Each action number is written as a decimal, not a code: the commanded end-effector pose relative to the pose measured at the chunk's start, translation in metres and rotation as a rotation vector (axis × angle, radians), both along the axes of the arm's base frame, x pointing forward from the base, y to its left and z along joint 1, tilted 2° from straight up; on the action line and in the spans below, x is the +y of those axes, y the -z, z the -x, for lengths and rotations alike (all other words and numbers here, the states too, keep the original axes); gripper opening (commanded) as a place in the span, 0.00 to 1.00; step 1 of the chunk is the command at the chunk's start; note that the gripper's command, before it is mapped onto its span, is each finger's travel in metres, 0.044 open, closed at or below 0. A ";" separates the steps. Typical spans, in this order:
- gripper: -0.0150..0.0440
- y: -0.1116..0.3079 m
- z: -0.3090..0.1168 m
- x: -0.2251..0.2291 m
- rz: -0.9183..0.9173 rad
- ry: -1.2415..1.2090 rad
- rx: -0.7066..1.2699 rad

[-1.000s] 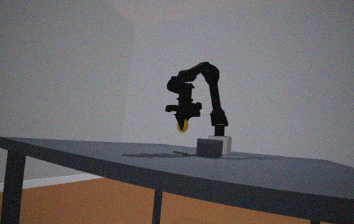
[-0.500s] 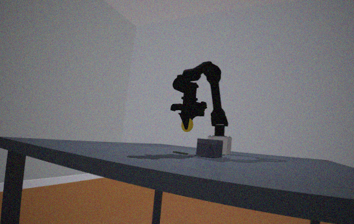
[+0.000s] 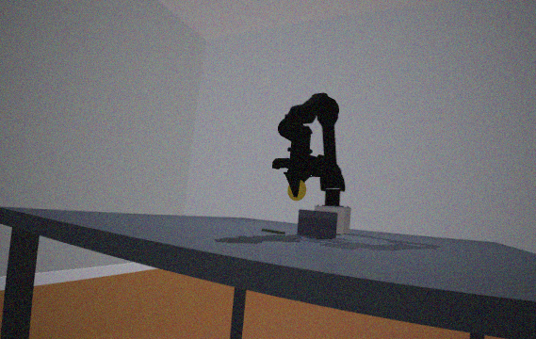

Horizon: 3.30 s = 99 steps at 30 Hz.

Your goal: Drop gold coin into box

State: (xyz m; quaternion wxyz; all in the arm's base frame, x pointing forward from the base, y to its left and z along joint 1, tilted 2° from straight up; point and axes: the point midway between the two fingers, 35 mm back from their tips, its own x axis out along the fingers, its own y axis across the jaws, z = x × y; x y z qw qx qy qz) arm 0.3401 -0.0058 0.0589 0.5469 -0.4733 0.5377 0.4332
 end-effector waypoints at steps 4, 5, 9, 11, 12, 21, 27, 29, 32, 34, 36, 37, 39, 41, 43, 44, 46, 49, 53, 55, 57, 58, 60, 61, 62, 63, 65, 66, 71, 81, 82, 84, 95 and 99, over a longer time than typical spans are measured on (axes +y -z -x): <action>0.25 0.003 0.012 0.015 -0.002 0.004 0.007; 0.25 0.003 0.014 0.017 -0.002 0.004 0.008; 0.25 0.004 0.020 0.025 -0.003 0.004 0.008; 0.25 0.004 0.024 0.029 -0.003 0.005 0.008; 0.25 0.005 0.025 0.031 -0.003 0.005 0.008; 0.25 0.007 0.041 0.048 -0.004 0.005 0.010; 0.25 0.008 0.049 0.055 -0.005 0.006 0.010; 0.25 0.007 0.046 0.054 -0.006 0.003 0.008; 0.25 0.006 0.044 0.053 -0.007 0.000 0.005; 0.25 0.006 0.044 0.053 -0.007 0.000 0.005; 0.25 0.006 0.044 0.053 -0.007 0.000 0.005; 0.25 0.006 0.044 0.053 -0.007 0.000 0.005; 0.25 0.006 0.044 0.053 -0.007 0.000 0.005; 0.25 0.006 0.045 0.054 -0.007 0.000 0.005; 0.25 0.007 0.046 0.054 -0.007 0.001 0.005; 0.25 0.007 0.047 0.055 -0.007 0.002 0.005; 0.25 0.009 0.047 0.055 -0.007 0.005 0.005; 0.25 0.010 0.047 0.056 -0.007 0.006 0.005; 0.25 0.011 0.047 0.055 -0.007 0.011 0.005; 0.25 0.011 0.047 0.055 -0.007 0.012 0.005; 0.25 0.010 0.048 0.054 -0.007 0.013 0.005; 0.25 0.010 0.048 0.054 -0.007 0.013 0.005; 0.25 0.009 0.049 0.054 -0.007 0.012 0.005; 0.25 0.009 0.049 0.055 -0.007 0.011 0.005; 0.25 0.009 0.049 0.055 -0.007 0.011 0.005; 0.25 0.009 0.049 0.055 -0.007 0.011 0.005; 0.25 0.009 0.049 0.055 -0.007 0.011 0.005; 0.25 0.009 0.049 0.055 -0.007 0.010 0.005; 0.25 0.009 0.050 0.055 -0.007 0.010 0.005; 0.25 0.008 0.048 0.055 -0.007 0.005 0.000; 0.25 0.008 0.048 0.055 -0.007 0.005 0.000; 0.25 0.008 0.048 0.055 -0.007 0.005 0.000; 0.25 0.013 0.050 0.054 -0.007 0.005 0.000; 0.25 0.014 0.050 0.054 -0.007 0.005 0.000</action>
